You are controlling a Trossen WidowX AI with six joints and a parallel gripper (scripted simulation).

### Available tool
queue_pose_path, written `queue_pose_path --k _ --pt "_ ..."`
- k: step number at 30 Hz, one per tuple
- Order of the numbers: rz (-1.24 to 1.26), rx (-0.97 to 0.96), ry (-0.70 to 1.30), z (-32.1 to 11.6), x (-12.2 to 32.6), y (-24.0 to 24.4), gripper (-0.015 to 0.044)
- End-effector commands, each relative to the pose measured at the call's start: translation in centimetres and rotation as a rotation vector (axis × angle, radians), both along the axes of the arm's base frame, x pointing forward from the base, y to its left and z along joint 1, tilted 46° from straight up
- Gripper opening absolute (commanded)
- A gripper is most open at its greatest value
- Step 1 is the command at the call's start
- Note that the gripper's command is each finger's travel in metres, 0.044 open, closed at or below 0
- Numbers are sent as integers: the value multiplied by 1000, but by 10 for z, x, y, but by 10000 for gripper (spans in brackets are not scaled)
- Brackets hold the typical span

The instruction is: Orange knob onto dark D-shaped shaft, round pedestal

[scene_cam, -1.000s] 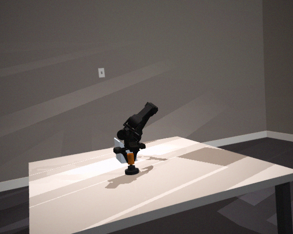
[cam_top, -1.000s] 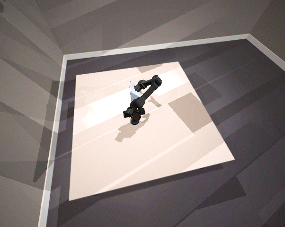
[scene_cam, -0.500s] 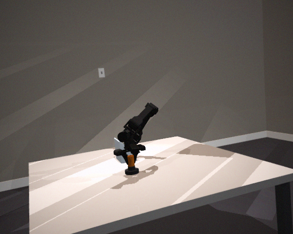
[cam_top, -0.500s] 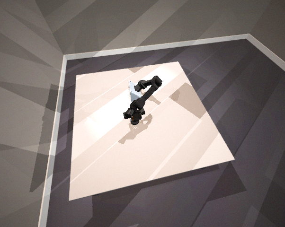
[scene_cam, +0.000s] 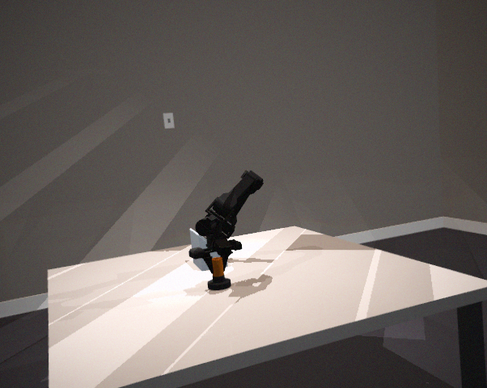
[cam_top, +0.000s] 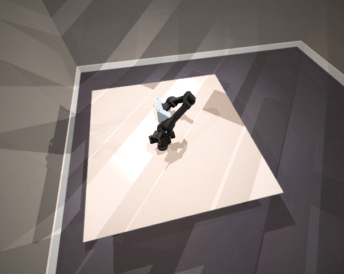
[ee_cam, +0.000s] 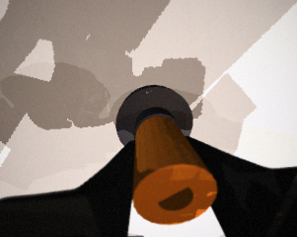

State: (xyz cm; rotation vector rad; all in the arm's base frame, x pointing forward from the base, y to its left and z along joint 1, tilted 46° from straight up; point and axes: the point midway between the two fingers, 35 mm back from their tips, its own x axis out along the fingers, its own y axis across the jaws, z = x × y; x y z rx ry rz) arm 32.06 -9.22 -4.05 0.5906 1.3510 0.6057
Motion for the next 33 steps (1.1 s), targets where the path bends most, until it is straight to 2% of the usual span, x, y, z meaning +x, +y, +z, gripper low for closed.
queue_pose_path --k 1,10,18,25,33 --pt "-1 0 0 0 0 0 210" --pt "-1 0 0 0 0 0 440" --pt "-1 -1 0 2 0 -2 440" --pt "-2 -4 2 66 -11 -67 440" --pt "-2 -3 2 67 -8 -70 440"
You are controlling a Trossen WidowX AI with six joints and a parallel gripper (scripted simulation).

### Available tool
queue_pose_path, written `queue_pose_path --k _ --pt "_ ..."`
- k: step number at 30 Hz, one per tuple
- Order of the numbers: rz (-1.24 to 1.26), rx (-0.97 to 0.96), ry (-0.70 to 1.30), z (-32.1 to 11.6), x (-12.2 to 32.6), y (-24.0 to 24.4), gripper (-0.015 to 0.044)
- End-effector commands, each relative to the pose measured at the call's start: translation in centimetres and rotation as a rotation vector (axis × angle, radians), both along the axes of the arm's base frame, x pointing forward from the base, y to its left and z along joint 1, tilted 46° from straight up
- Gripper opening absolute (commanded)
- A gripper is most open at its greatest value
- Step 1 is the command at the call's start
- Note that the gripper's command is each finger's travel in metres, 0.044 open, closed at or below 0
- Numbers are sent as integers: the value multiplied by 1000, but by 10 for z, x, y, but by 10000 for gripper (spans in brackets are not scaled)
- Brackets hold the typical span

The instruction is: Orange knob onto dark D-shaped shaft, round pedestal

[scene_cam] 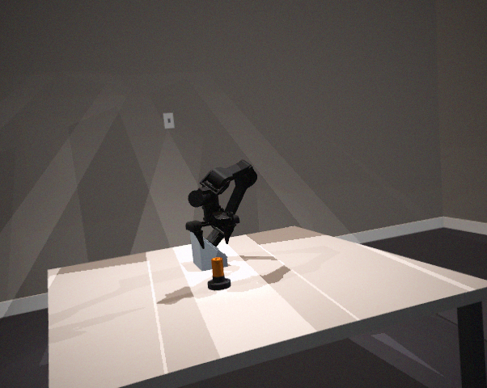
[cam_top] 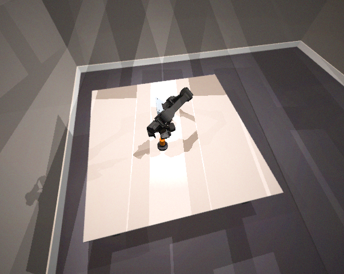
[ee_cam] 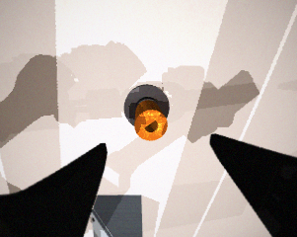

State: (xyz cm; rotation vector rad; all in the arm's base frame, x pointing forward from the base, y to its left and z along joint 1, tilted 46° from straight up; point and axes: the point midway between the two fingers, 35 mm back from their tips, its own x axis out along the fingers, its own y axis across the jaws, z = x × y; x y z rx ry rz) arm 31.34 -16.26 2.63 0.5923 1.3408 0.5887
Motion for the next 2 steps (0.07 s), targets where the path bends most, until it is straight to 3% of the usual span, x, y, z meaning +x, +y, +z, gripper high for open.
queue_pose_path --k 1,2 --pt "15 4 8 0 0 0 440" --pt "15 4 8 0 0 0 440"
